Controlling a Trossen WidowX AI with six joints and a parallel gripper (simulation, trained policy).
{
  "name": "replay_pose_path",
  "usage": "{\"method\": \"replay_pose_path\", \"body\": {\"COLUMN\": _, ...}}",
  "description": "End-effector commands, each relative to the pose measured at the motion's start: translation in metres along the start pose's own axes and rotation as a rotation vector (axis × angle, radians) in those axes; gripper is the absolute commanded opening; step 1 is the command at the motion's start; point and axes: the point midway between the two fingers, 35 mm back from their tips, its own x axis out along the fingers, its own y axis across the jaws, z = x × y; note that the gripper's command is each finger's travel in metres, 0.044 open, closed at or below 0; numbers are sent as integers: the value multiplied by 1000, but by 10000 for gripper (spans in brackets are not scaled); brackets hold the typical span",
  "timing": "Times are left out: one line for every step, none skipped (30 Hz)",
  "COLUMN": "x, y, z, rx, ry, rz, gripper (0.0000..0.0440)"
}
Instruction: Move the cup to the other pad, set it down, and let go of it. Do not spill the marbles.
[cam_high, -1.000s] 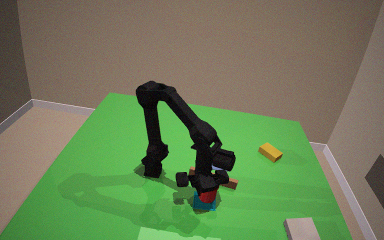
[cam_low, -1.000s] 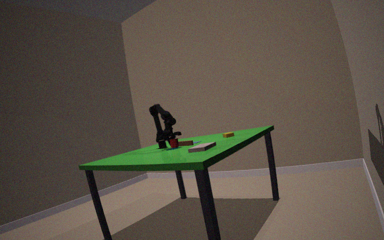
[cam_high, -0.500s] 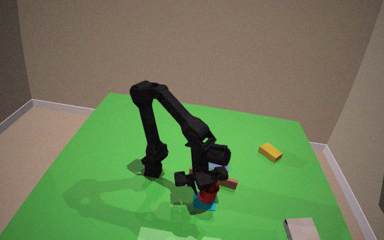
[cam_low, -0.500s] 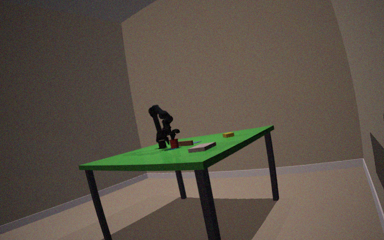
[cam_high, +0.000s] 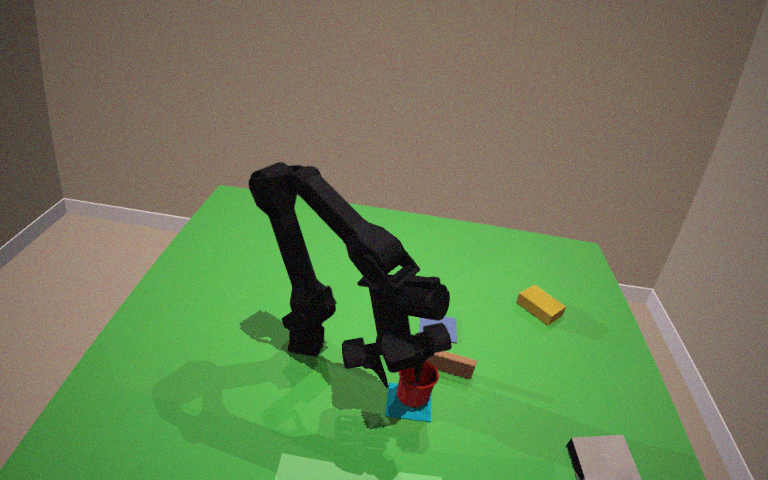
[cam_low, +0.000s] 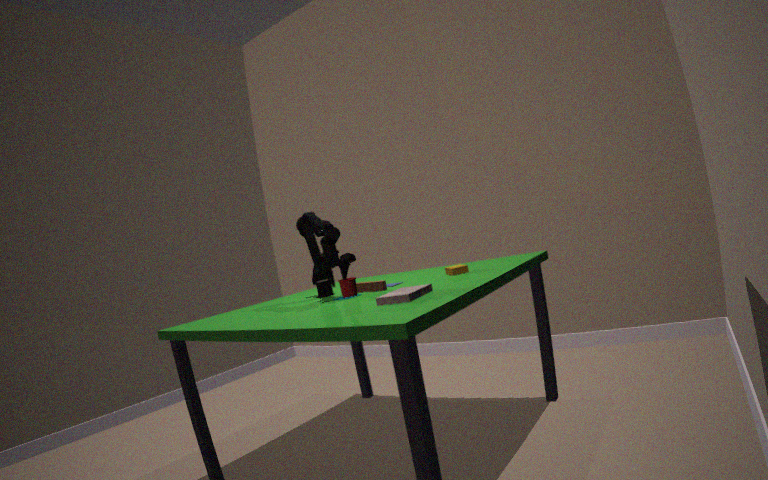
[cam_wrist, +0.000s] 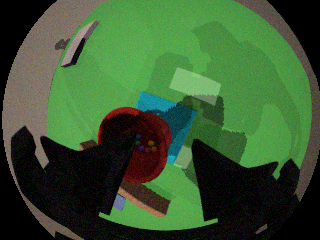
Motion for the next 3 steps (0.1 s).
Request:
{"method": "replay_pose_path", "body": {"x": -6, "y": -1, "z": 1, "rx": 5, "ry": -10, "rz": 18, "gripper": 277}}
{"method": "replay_pose_path", "body": {"x": -8, "y": -1, "z": 2, "rx": 8, "ry": -15, "rz": 24, "gripper": 282}}
{"method": "replay_pose_path", "body": {"x": -11, "y": -1, "z": 3, "rx": 11, "ry": -19, "rz": 29, "gripper": 286}}
